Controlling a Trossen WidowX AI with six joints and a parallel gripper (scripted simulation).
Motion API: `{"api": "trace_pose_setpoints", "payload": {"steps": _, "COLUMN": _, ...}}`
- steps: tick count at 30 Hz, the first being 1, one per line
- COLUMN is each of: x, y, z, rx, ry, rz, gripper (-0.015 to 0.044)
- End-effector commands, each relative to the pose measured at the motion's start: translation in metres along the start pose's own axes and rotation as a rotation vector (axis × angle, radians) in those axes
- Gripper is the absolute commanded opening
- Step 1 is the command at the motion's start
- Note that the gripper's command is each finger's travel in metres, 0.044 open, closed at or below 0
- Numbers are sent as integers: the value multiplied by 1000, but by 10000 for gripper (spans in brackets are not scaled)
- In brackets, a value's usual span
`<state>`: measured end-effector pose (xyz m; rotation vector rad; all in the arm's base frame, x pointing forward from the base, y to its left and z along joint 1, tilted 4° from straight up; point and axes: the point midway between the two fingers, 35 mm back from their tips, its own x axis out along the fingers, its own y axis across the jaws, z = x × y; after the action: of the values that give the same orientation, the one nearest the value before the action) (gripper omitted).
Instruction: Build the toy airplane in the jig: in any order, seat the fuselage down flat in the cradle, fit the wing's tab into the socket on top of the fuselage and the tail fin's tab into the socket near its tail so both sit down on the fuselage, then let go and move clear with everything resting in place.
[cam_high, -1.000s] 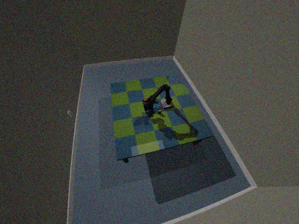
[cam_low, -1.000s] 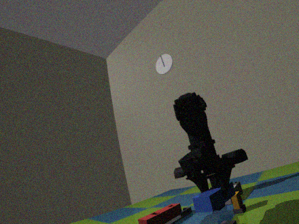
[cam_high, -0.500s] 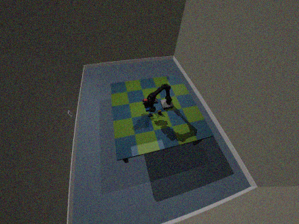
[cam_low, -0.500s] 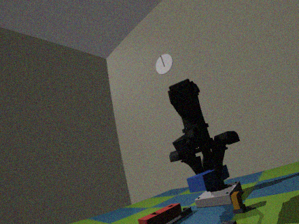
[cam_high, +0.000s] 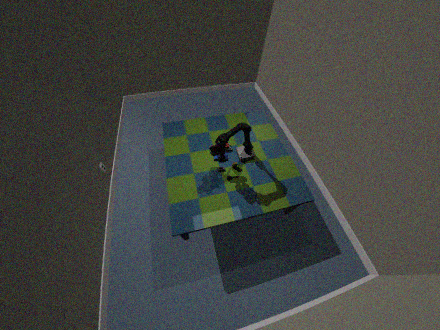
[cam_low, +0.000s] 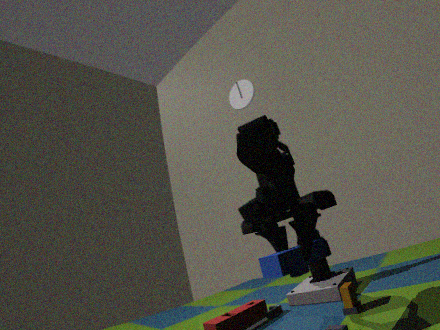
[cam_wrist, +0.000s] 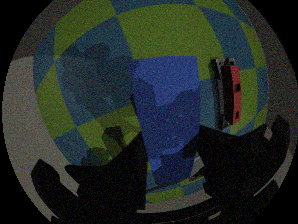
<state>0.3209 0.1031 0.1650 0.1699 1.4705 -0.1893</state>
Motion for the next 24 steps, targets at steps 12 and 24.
{"api": "trace_pose_setpoints", "payload": {"steps": 12, "x": 9, "y": -46, "z": 17, "rx": 282, "ry": 1, "rz": 1, "gripper": 0}}
{"api": "trace_pose_setpoints", "payload": {"steps": 24, "x": 17, "y": -84, "z": 26, "rx": 508, "ry": 1, "rz": -3, "gripper": 0}}
